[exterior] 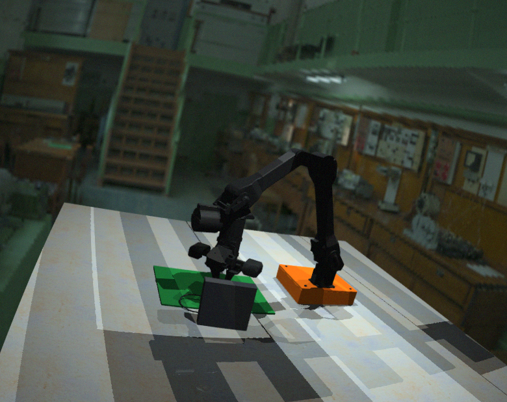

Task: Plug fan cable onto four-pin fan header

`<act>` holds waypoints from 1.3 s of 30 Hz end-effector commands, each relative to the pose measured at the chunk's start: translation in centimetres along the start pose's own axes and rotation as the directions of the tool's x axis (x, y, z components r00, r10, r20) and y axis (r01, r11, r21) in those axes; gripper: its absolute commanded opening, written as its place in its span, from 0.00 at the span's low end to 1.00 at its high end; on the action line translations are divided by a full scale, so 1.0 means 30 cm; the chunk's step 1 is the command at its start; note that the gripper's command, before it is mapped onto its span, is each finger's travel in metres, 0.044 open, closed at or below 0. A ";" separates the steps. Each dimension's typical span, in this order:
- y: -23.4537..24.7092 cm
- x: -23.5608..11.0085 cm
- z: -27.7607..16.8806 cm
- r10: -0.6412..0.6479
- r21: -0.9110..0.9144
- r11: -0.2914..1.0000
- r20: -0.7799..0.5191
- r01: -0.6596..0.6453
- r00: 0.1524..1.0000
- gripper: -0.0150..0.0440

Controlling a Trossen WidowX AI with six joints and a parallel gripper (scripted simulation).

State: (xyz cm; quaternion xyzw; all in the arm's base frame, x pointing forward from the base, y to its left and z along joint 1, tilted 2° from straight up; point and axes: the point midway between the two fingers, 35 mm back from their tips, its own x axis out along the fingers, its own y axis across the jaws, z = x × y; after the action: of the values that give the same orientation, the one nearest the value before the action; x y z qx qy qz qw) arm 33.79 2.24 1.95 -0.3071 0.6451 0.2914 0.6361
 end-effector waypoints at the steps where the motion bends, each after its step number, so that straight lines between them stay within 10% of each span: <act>1: 0.001 0.010 0.001 0.003 0.002 1.000 0.002 -0.003 1.000 0.25; 25: 0.001 0.057 0.001 0.003 0.002 1.000 0.002 -0.003 1.000 0.25; 35: 0.002 0.045 0.000 0.002 0.001 1.000 0.002 -0.002 1.000 0.69; 39: 0.000 0.005 0.002 0.002 0.001 1.000 0.002 -0.002 1.000 0.69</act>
State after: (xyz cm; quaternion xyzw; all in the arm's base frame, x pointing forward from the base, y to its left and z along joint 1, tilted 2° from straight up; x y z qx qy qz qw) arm 33.67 2.24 0.65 -0.3054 0.6464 0.2925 0.6351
